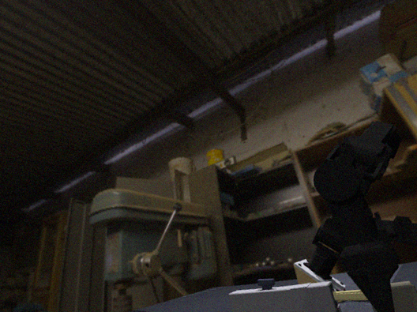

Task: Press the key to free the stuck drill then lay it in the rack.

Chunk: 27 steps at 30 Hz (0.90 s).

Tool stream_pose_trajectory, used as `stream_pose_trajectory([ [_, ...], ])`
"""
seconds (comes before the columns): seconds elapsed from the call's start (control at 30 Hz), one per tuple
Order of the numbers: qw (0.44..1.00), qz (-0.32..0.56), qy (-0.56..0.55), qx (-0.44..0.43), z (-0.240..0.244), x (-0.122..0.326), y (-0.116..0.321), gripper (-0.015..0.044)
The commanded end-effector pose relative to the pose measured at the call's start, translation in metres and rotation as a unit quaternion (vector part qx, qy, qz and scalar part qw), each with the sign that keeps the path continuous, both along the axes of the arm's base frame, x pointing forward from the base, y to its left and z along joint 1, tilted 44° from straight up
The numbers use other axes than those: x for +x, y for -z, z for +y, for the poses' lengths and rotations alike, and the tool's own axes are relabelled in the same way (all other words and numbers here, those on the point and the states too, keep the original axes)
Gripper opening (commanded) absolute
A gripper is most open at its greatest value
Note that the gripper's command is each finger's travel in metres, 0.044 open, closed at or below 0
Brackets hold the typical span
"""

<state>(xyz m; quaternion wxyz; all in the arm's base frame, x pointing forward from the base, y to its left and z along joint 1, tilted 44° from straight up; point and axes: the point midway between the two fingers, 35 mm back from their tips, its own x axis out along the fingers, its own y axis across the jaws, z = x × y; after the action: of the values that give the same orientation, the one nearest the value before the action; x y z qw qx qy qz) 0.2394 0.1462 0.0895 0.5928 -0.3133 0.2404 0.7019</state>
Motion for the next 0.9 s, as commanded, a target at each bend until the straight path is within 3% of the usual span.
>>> stream_pose_trajectory([
  [0.0,1.0,-0.001,-0.001,0.002,-0.001,0.0,0.003,0.044],
  [0.87,1.0,-0.001,-0.001,0.001,-0.006,0.001,0.014,0.044],
])
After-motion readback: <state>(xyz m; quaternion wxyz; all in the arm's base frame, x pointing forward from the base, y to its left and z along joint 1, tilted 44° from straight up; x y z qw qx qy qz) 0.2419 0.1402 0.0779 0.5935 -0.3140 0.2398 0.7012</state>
